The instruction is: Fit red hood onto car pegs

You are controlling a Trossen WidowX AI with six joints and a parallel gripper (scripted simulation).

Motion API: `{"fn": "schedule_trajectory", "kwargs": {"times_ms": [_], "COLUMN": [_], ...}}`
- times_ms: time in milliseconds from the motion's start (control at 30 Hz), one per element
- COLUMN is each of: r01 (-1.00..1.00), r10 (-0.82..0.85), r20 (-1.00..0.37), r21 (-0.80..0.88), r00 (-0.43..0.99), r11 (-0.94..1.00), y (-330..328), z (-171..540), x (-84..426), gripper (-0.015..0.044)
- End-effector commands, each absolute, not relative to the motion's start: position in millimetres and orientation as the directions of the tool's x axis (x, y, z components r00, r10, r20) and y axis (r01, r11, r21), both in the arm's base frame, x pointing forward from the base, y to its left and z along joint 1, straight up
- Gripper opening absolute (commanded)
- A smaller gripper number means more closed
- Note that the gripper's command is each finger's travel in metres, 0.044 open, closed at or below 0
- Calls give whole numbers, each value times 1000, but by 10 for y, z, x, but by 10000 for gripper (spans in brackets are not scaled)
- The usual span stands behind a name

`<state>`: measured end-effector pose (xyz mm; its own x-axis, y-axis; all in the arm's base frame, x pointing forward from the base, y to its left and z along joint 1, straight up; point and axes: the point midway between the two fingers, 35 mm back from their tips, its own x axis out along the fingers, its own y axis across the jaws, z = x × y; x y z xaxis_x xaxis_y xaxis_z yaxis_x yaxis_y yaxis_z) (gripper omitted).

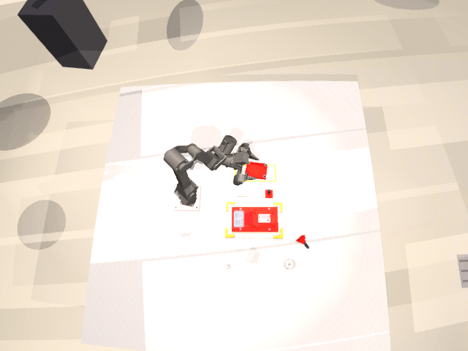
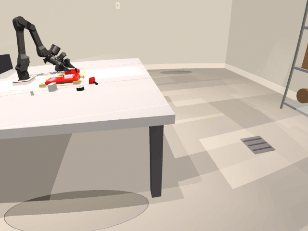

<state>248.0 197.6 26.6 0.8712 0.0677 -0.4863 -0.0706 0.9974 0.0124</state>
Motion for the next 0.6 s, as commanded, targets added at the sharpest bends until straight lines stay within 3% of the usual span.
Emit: {"fn": "schedule_trajectory", "kwargs": {"times_ms": [0,567], "r01": [-76,-76], "r10": [71,71], "r20": [-489,-489], "r21": [9,9], "r00": [869,869], "r11": [997,997], "y": [1979,1978], "z": [240,156], "x": [2478,2478], "gripper": [440,440]}}
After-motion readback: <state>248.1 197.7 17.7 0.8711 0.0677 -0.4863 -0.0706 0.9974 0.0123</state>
